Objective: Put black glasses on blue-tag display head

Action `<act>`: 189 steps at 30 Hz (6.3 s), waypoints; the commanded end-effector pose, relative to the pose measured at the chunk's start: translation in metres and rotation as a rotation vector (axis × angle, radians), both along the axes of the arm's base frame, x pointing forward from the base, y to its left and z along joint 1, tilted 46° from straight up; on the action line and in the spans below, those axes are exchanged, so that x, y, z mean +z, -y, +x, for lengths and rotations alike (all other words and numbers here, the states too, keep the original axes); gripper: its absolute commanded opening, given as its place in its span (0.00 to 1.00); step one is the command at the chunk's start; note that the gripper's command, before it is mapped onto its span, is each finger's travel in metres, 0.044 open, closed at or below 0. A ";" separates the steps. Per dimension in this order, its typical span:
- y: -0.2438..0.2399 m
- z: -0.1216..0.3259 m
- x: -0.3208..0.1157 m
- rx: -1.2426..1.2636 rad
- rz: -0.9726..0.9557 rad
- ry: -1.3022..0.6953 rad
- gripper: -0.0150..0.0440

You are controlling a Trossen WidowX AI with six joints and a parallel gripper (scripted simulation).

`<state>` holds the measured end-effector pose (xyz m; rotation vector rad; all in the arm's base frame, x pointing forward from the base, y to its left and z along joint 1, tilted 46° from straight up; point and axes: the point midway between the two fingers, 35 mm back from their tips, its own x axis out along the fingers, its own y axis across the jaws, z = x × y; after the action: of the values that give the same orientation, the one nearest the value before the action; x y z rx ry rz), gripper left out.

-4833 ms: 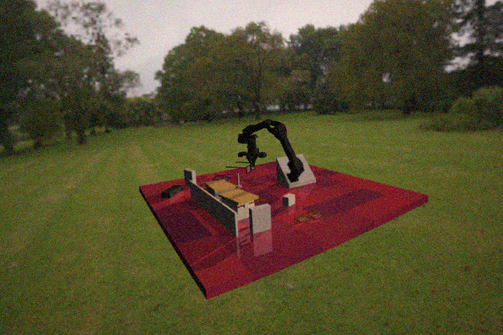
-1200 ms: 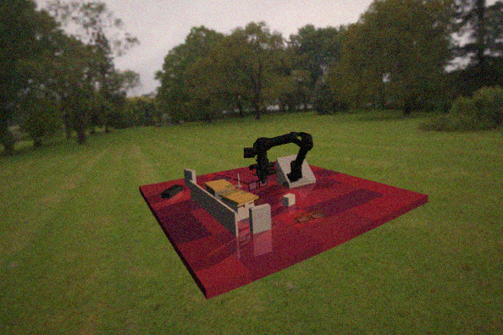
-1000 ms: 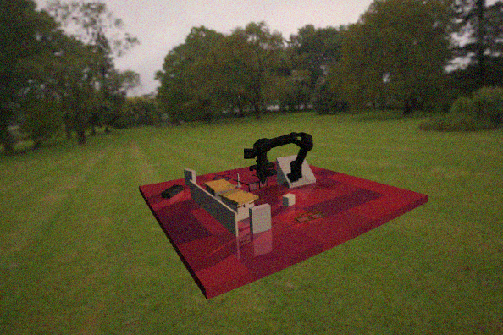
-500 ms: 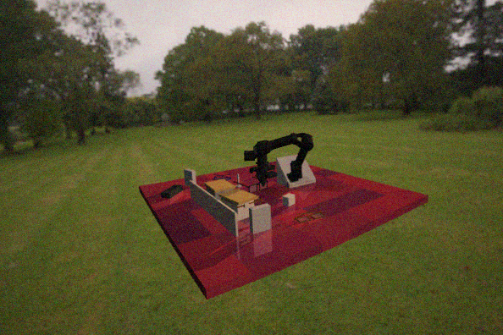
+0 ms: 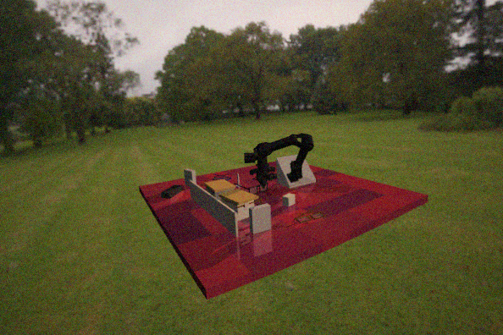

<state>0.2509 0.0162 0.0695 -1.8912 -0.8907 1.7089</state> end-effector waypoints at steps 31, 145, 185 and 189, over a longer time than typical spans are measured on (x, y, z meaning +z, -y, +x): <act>-0.021 -0.003 -0.016 -0.001 0.009 0.001 0.25; -0.018 -0.001 -0.020 -0.015 0.006 -0.010 0.46; 0.040 0.001 0.032 -0.019 0.002 -0.017 0.25; 0.051 -0.001 0.044 -0.019 0.006 -0.019 0.25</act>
<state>0.2509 -0.0249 0.1062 -1.8799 -0.8642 1.7053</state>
